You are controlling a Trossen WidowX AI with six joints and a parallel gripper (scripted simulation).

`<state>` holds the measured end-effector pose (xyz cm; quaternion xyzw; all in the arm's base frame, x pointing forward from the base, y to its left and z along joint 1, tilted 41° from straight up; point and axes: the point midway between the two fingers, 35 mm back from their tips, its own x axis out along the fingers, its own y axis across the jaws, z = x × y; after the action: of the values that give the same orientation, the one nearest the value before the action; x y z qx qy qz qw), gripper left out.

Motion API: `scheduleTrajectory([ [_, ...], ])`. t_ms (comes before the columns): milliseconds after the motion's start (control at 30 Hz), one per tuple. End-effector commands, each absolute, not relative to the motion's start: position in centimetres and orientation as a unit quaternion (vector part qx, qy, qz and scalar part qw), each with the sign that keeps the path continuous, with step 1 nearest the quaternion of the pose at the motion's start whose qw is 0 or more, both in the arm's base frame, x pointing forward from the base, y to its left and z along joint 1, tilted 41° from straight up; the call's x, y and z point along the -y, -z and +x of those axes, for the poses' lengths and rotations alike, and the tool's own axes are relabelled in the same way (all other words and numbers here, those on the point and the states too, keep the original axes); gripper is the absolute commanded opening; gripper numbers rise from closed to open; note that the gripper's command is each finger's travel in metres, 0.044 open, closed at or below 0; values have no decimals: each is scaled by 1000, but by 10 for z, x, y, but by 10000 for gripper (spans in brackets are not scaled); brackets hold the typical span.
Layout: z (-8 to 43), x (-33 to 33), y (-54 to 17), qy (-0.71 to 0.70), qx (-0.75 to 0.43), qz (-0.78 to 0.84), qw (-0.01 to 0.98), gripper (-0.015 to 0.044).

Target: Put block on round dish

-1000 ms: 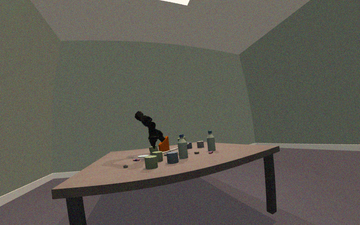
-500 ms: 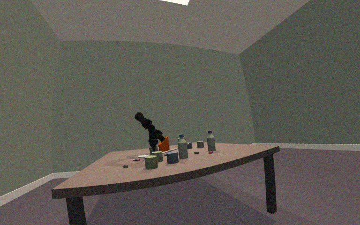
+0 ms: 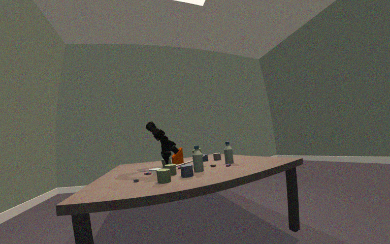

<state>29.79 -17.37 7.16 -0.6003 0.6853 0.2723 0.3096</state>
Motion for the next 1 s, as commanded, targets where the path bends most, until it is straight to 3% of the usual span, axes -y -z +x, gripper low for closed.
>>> scheduleTrajectory([
  [0,299,172,-72,-275,-684,-601,310,157],
  [200,301,168,-77,-275,-684,-601,310,0],
  [967,308,149,-98,-277,-682,-600,312,0],
])
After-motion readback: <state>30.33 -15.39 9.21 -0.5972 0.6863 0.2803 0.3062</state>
